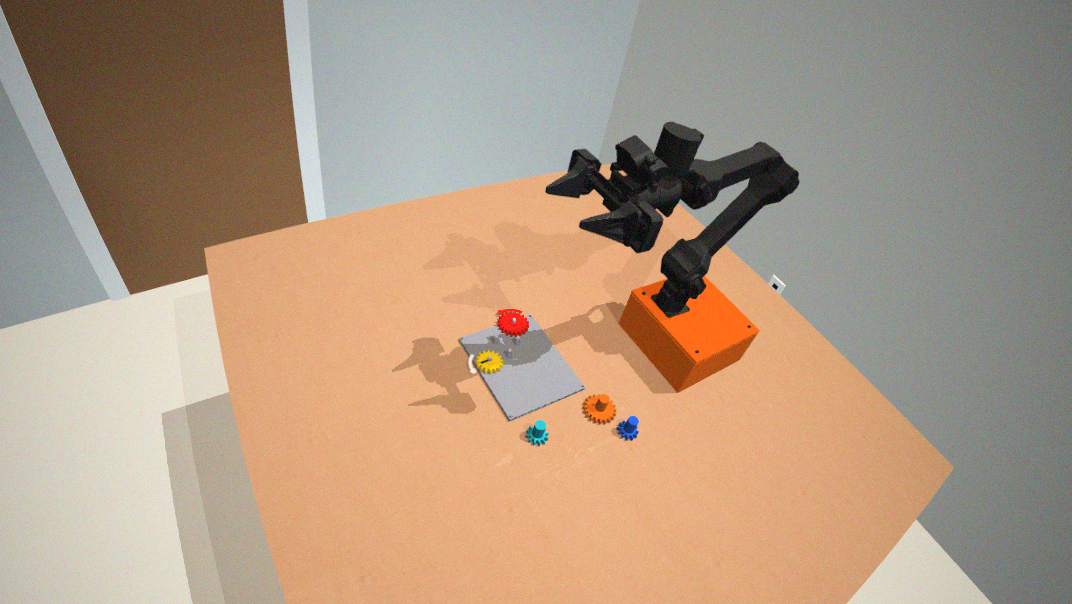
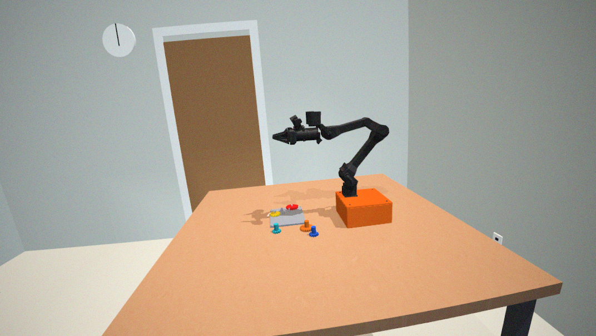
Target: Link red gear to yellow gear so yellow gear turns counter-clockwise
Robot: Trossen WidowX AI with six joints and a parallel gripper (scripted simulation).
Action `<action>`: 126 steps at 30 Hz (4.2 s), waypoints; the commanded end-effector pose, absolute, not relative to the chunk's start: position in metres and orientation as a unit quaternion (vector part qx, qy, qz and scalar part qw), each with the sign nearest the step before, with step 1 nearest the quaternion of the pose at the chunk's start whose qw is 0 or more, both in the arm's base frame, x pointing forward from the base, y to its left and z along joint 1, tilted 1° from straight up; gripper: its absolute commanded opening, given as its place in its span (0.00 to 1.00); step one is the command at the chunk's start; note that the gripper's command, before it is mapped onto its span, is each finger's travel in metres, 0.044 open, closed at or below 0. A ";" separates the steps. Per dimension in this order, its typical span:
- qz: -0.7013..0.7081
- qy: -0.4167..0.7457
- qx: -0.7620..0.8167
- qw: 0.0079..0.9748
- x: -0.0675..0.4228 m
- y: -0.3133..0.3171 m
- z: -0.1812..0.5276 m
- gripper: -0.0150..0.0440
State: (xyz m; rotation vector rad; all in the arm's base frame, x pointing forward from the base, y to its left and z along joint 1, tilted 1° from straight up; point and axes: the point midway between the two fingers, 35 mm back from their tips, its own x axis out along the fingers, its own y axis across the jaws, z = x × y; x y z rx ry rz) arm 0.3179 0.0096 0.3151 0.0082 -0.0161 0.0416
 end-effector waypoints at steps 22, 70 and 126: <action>0.120 0.611 -0.067 0.780 0.260 0.113 0.032 1.00; 0.114 0.698 -0.106 0.699 0.230 0.116 -0.040 1.00; 0.114 0.697 -0.106 0.700 0.232 0.117 0.068 0.25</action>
